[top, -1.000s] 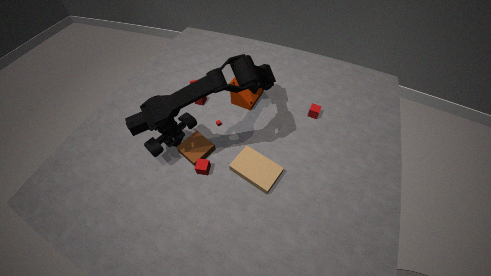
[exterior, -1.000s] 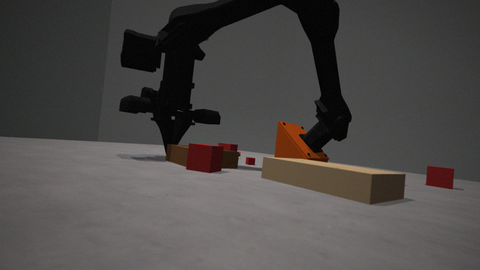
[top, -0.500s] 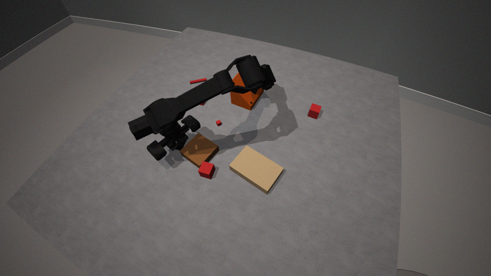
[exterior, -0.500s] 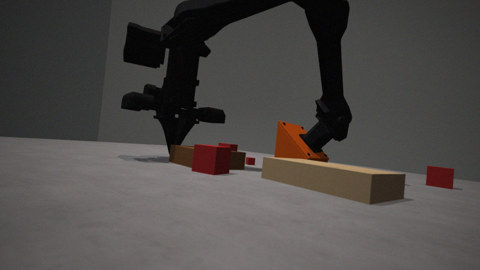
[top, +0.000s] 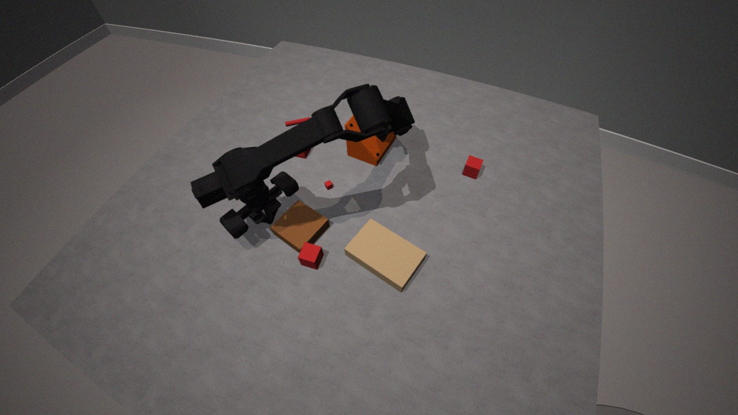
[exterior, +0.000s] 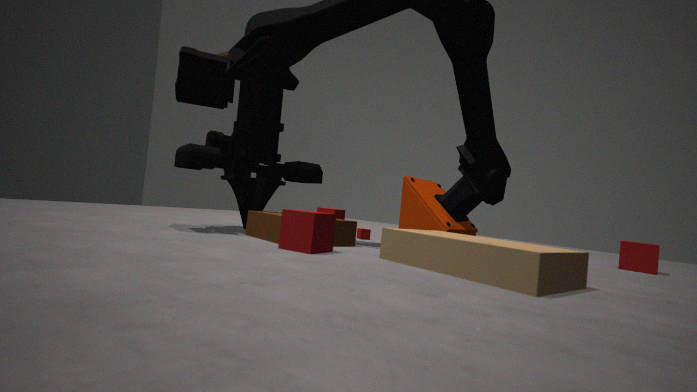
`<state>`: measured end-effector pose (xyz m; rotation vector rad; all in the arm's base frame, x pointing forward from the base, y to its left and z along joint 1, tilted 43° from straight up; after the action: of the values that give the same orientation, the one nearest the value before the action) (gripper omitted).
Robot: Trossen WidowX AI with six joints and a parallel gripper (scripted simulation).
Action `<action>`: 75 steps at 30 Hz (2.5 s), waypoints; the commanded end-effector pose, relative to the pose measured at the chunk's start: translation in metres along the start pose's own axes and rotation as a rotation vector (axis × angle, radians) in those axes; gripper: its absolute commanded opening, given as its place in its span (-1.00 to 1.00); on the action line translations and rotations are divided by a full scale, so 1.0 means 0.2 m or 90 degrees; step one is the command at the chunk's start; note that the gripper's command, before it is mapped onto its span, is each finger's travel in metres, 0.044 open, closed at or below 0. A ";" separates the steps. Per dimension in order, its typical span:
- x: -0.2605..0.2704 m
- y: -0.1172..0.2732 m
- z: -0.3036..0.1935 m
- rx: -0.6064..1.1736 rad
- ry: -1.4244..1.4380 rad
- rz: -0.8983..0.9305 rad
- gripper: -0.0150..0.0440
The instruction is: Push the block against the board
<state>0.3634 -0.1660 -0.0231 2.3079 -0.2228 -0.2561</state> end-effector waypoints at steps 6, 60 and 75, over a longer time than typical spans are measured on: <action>0.01 0.01 0.08 -0.003 0.004 0.004 -0.49; 0.14 0.29 -0.17 -0.008 0.632 0.006 -0.49; 0.19 0.29 -0.35 -0.005 0.949 0.003 -0.49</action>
<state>0.4070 -0.1696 0.0550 1.9658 0.4743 1.2960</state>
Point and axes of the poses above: the point midway between the two fingers, 35 mm back from their tips, its own y axis back along the fingers, its own x axis across the jaws, z = x × y, the point moved 9 cm from there along y, back along the fingers, and after that the axes turned 3 degrees about y, right-handed, at the moved point
